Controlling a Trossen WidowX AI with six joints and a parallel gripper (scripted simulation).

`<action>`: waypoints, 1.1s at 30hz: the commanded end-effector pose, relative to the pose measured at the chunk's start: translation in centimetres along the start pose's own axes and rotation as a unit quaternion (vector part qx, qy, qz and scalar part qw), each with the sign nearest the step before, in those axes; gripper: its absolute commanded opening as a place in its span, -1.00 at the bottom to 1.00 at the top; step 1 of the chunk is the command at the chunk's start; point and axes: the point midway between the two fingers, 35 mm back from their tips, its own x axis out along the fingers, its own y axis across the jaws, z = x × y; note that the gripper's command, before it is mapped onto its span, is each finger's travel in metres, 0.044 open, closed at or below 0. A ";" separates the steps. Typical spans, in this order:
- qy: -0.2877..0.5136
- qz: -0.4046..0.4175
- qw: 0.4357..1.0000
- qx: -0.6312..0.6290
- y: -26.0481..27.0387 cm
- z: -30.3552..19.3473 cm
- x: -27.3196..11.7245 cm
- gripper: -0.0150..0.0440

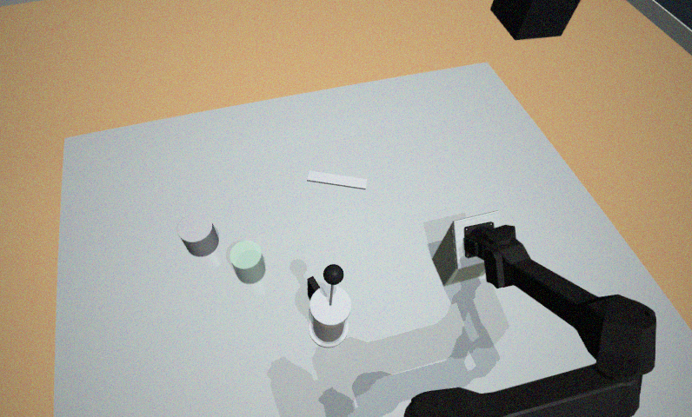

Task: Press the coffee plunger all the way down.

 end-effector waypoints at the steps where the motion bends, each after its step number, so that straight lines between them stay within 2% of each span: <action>1: 0.001 0.006 1.000 0.000 0.1 0.0 -0.3 0.95; 3: 0.004 0.024 1.000 0.017 0.6 0.2 -0.9 1.00; 6: 0.009 0.064 0.988 0.144 1.7 1.5 -3.3 1.00; 8: 0.024 0.105 0.954 0.280 2.6 3.0 -5.9 1.00; 10: 0.053 0.148 0.891 0.426 3.3 4.7 -9.0 1.00; 14: 0.136 0.203 0.716 0.654 3.4 8.1 -14.8 1.00; 21: 0.279 0.213 0.394 0.850 1.5 12.7 -21.8 1.00; 27: 0.403 0.150 0.076 0.900 -1.8 16.6 -26.7 1.00; 33: 0.498 0.018 -0.249 0.831 -6.5 20.2 -30.2 1.00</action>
